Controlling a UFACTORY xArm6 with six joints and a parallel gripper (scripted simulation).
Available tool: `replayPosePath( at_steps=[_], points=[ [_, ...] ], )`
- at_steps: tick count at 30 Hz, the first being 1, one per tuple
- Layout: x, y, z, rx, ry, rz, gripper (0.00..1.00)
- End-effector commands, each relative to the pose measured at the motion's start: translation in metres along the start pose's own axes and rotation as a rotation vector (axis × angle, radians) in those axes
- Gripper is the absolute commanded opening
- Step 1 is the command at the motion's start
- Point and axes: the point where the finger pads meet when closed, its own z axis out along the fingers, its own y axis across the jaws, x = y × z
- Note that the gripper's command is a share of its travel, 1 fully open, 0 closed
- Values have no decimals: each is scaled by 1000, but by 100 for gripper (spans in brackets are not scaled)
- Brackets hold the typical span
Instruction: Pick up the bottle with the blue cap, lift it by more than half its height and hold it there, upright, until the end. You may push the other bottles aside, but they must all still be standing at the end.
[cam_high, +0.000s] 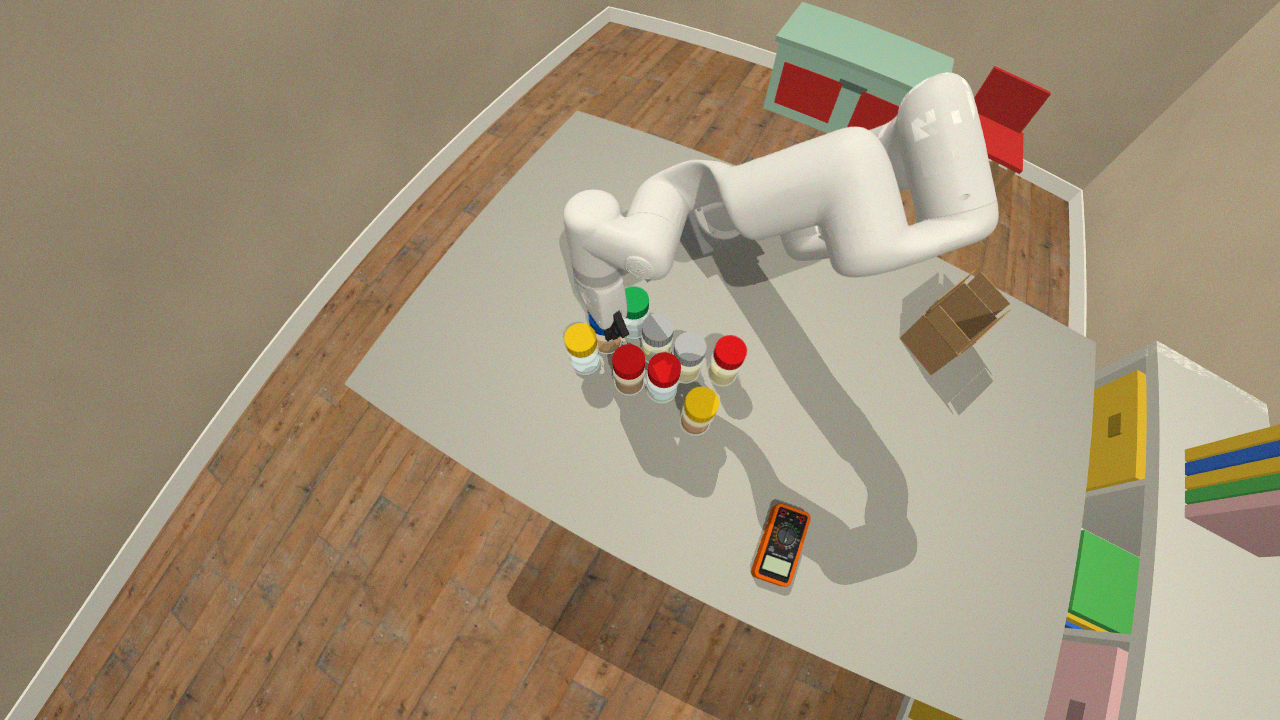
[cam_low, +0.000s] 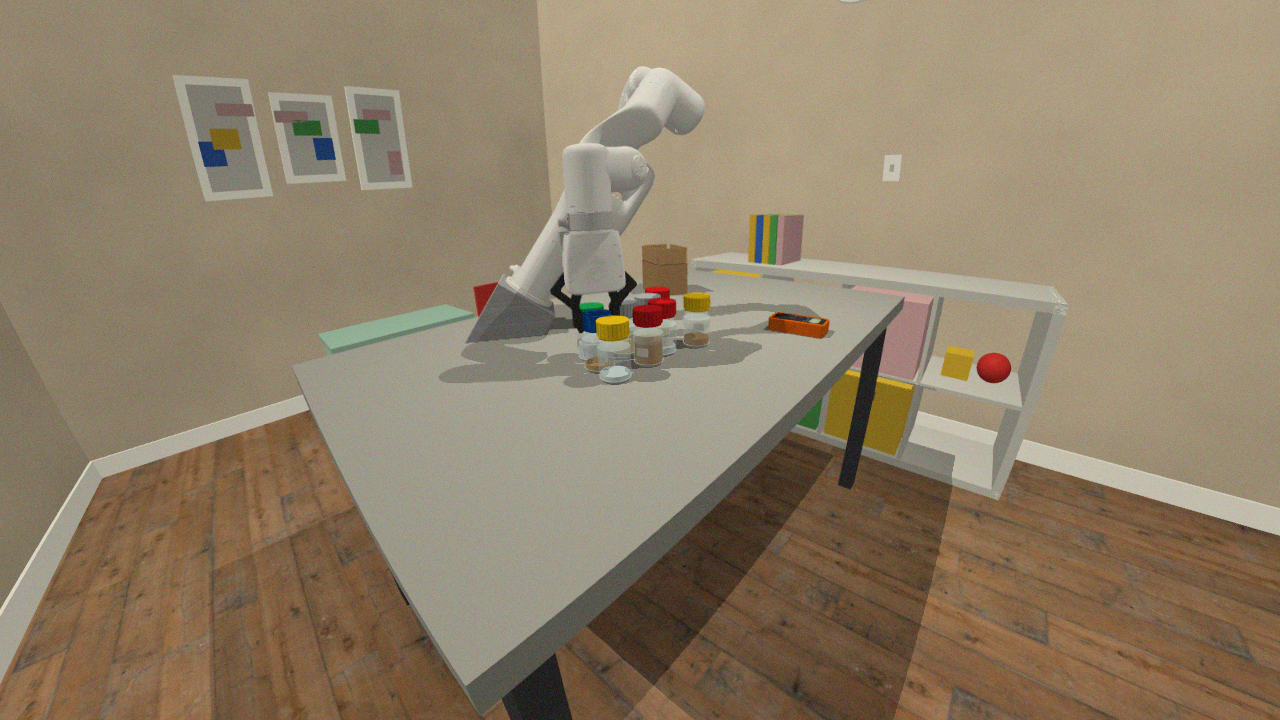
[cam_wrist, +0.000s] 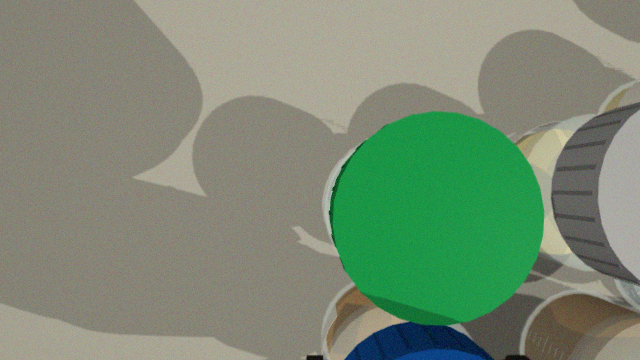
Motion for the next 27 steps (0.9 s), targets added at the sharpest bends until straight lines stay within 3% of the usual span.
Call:
replayPosePath(
  at_steps=[1, 23, 27],
  points=[
    [-1, 0, -1, 1, -2, -1, 0],
    [-1, 0, -1, 1, -2, -1, 0],
    [-1, 0, -11, 1, -2, -1, 0]
  ],
)
